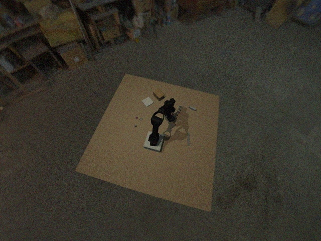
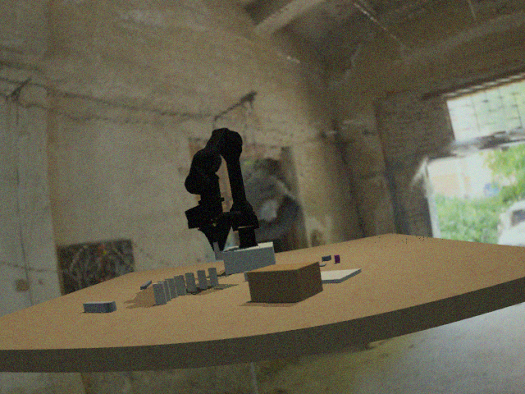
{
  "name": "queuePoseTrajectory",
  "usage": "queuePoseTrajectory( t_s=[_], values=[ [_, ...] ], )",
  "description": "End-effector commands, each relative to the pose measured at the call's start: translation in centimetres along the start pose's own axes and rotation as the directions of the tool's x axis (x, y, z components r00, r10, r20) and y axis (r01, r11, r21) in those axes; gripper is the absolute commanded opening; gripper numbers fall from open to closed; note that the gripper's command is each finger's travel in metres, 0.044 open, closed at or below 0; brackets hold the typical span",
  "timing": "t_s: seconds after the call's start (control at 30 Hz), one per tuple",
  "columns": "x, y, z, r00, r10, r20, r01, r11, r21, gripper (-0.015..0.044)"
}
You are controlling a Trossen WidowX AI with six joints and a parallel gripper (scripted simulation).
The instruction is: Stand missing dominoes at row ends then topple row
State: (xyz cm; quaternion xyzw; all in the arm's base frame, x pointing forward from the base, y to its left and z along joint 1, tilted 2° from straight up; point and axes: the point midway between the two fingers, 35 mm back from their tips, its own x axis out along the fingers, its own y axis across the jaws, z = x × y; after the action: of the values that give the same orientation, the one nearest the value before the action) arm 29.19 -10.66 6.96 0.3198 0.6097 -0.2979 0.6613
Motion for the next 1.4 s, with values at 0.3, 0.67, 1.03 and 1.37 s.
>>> queuePoseTrajectory(
  t_s=[0.3, 0.67, 1.03, 1.37],
  values=[
    [6.4, -0.4, -1.0, 1.0, -0.001, -0.013, 0.001, 1.0, 0.001, 0.0107],
    [6.4, -0.4, -1.0, 1.0, -0.001, -0.013, 0.001, 1.0, 0.001, 0.0107],
    [6.4, -0.4, -1.0, 1.0, -0.001, -0.013, 0.001, 1.0, 0.001, 0.0396],
    [-1.9, -0.1, -0.1, 1.0, -0.003, -0.01, 0.003, 1.0, -0.001, 0.044]
  ],
)
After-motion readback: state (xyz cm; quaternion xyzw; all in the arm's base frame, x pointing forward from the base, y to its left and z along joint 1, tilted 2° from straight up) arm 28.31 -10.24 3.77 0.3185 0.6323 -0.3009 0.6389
